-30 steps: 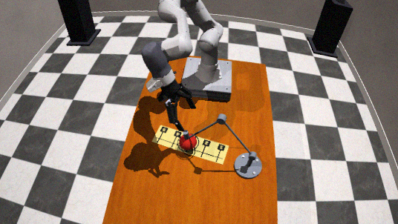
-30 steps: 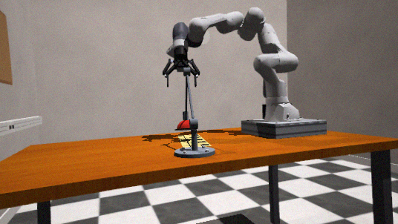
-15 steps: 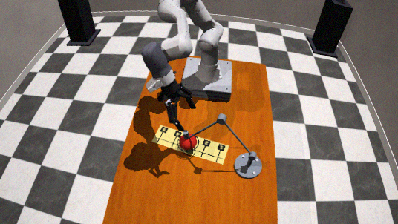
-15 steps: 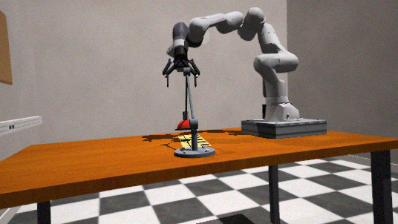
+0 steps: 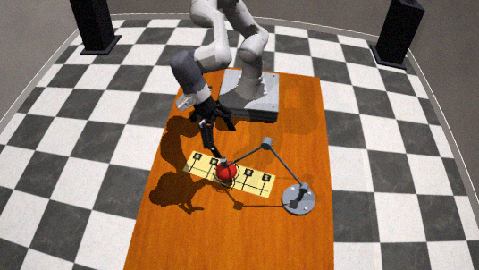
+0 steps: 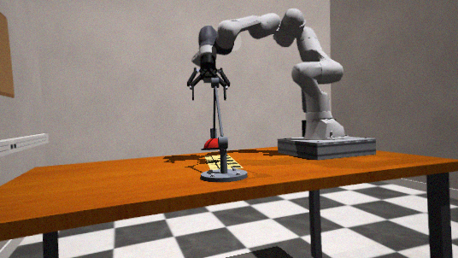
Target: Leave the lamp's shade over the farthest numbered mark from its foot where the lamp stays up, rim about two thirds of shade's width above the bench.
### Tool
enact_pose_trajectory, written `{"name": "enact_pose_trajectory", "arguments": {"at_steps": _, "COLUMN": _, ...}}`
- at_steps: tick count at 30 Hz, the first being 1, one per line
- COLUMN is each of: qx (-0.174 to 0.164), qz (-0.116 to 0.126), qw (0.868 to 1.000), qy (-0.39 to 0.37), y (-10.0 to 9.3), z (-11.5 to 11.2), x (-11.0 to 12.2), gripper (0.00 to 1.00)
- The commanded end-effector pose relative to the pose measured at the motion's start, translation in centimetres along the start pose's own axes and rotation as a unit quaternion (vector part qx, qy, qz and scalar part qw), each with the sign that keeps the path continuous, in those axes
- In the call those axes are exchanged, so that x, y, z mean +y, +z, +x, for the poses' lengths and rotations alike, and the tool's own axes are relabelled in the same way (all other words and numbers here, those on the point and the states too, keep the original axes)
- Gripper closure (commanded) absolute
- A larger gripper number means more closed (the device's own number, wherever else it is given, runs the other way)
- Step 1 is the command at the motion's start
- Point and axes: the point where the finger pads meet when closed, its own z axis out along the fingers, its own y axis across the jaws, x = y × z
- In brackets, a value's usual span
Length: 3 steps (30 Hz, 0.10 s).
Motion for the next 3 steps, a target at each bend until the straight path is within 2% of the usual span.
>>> {"name": "enact_pose_trajectory", "arguments": {"at_steps": 1, "qx": 0.0, "qz": 0.0, "qw": 1.0, "qy": 0.0, "y": -0.01, "z": -0.01, "x": -0.01, "gripper": 0.0}}
{"name": "enact_pose_trajectory", "arguments": {"at_steps": 3, "qx": 0.0, "qz": 0.0, "qw": 1.0, "qy": 0.0, "y": -0.01, "z": -0.01, "x": -0.01, "gripper": 0.0}}
